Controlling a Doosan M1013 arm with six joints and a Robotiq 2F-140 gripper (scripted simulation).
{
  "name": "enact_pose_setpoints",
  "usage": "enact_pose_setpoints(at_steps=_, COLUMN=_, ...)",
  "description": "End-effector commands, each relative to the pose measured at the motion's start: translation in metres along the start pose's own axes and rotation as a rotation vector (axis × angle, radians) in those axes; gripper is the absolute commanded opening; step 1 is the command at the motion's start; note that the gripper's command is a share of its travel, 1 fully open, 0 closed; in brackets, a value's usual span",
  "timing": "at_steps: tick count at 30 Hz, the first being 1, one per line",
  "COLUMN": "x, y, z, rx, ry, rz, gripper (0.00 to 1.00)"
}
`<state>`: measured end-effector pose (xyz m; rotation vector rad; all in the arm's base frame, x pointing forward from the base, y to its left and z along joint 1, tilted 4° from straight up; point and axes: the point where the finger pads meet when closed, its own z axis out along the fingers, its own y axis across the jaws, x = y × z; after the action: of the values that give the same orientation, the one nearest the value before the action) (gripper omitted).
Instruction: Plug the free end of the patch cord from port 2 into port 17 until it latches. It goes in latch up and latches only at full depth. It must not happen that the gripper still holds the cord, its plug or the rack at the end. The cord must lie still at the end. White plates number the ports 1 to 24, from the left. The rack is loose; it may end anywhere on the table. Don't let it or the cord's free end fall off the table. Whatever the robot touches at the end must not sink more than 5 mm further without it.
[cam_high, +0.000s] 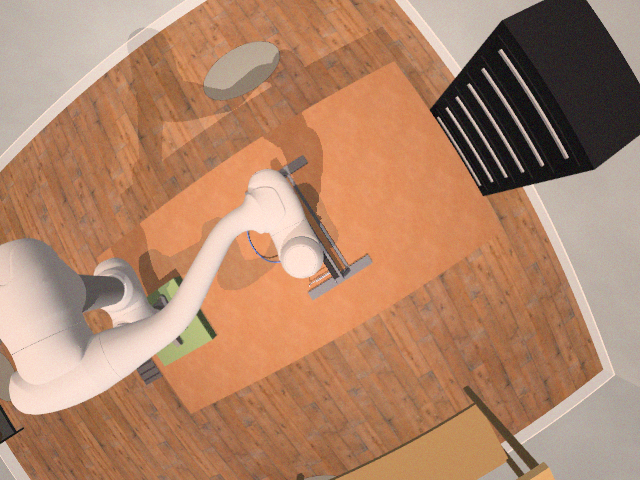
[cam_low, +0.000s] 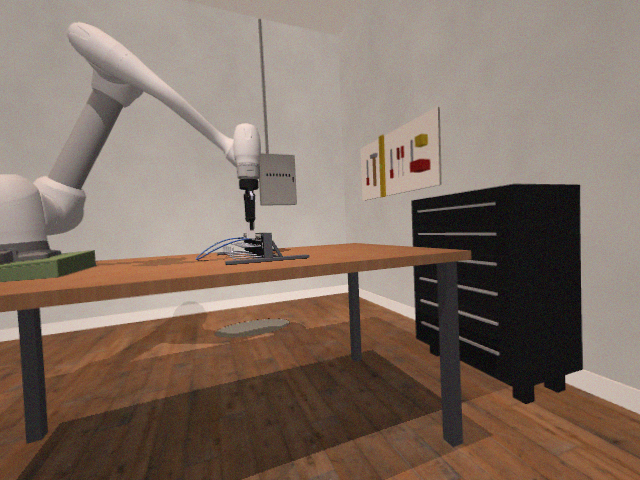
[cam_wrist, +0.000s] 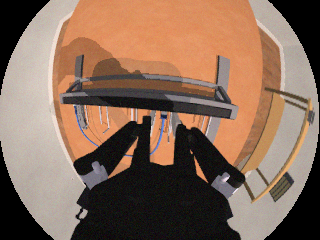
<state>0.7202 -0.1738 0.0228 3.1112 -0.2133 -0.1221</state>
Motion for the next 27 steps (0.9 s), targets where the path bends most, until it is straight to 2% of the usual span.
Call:
enact_pose_setpoints(at_steps=1, x=0.003, y=-0.001, z=-0.001, rx=0.001, ry=0.004, rz=0.008, gripper=0.22)
enact_pose_setpoints(at_steps=15, x=0.003, y=-0.001, z=-0.003, rx=0.001, ry=0.004, rz=0.008, gripper=0.22)
enact_pose_setpoints(at_steps=27, x=0.002, y=-0.001, z=-0.023, rx=0.001, ry=0.004, rz=0.008, gripper=0.22)
